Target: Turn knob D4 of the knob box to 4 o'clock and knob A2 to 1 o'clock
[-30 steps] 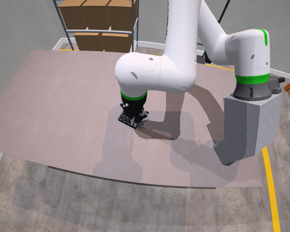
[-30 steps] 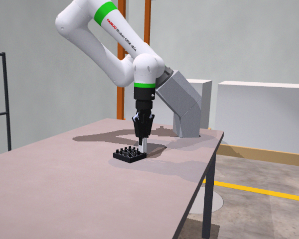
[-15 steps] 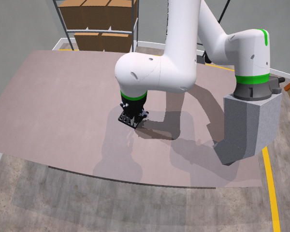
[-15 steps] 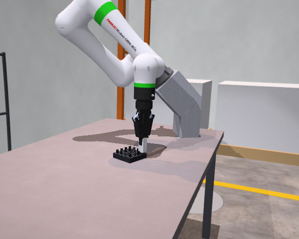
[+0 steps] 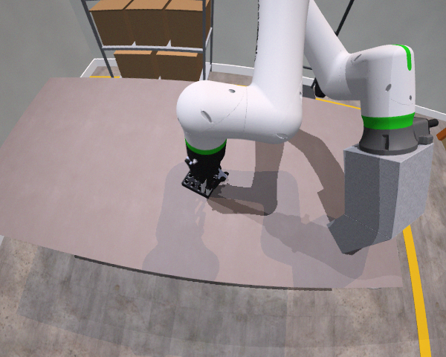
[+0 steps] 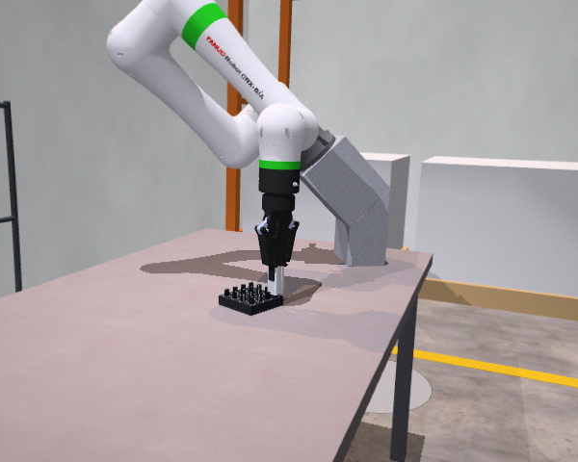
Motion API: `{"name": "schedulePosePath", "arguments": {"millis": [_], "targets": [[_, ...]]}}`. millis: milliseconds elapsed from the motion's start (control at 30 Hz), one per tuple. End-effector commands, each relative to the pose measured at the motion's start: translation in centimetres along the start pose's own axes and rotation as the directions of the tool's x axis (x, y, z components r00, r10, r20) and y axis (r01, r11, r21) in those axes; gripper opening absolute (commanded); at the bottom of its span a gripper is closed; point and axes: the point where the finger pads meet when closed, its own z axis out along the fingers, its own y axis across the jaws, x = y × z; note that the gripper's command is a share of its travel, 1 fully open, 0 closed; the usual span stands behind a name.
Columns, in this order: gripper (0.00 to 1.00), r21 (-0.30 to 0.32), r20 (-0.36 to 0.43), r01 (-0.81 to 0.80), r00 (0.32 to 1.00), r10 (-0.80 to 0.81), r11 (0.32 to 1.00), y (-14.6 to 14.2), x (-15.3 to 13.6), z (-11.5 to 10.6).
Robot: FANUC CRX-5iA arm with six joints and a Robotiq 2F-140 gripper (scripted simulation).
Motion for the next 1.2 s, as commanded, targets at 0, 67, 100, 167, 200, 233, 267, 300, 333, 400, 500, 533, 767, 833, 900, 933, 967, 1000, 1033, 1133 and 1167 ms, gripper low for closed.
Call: {"name": "schedulePosePath", "arguments": {"millis": [0, 67, 100, 167, 200, 233, 267, 300, 333, 400, 500, 533, 767, 833, 900, 933, 967, 1000, 1033, 1133, 1167], "targets": [[0.05, 0.000, 0.000, -0.018, 1.000, 0.018, 1.000, 0.00, 0.02, -0.01], [0.05, 0.000, 0.000, -0.018, 1.000, 0.018, 1.000, 0.00, 0.02, -0.01], [0.05, 0.000, 0.000, -0.024, 1.000, 0.024, 1.000, 0.00, 0.02, -0.01], [0.05, 0.000, 0.000, -0.039, 0.999, 0.039, 0.999, 0.00, 0.02, -0.01], [0.05, 0.000, 0.000, -0.048, 0.999, 0.048, 0.999, 0.00, 0.02, -0.01], [0.05, 0.000, 0.000, -0.057, 0.998, 0.057, 0.998, 0.00, 0.02, -0.01], [0.05, 0.000, 0.000, -0.067, 0.998, 0.067, 0.998, 0.00, 0.02, -0.01], [0.05, 0.000, 0.000, -0.078, 0.997, 0.078, 0.997, 0.00, 0.02, -0.01], [0.05, 0.000, 0.000, -0.089, 0.996, 0.089, 0.996, 0.00, 0.02, -0.01], [0.05, 0.000, 0.000, -0.115, 0.993, 0.115, 0.993, 0.00, 0.02, -0.01], [0.05, 0.000, 0.000, -0.158, 0.987, 0.158, 0.987, 0.00, 0.02, -0.01], [0.05, 0.000, 0.000, -0.174, 0.985, 0.174, 0.985, 0.00, 0.02, -0.01], [0.05, 0.000, 0.000, -0.263, 0.965, 0.263, 0.965, 0.00, 0.02, -0.01], [0.05, 0.000, 0.000, -0.303, 0.953, 0.303, 0.953, 0.00, 0.02, -0.01], [0.05, 0.000, 0.000, -0.344, 0.939, 0.344, 0.939, 0.00, 0.02, -0.01], [0.05, 0.000, 0.000, -0.365, 0.931, 0.365, 0.931, 0.00, 0.02, -0.01], [0.05, 0.000, 0.000, -0.386, 0.922, 0.386, 0.922, 0.00, 0.02, -0.01], [0.05, 0.000, 0.000, -0.408, 0.913, 0.408, 0.913, 0.00, 0.02, -0.01], [0.05, 0.000, 0.000, -0.430, 0.903, 0.430, 0.903, 0.00, 0.02, -0.01], [0.05, 0.000, 0.000, -0.496, 0.869, 0.496, 0.869, 0.00, 0.02, -0.01], [0.05, 0.000, 0.000, -0.496, 0.869, 0.496, 0.869, 0.00, 0.02, -0.01]]}}
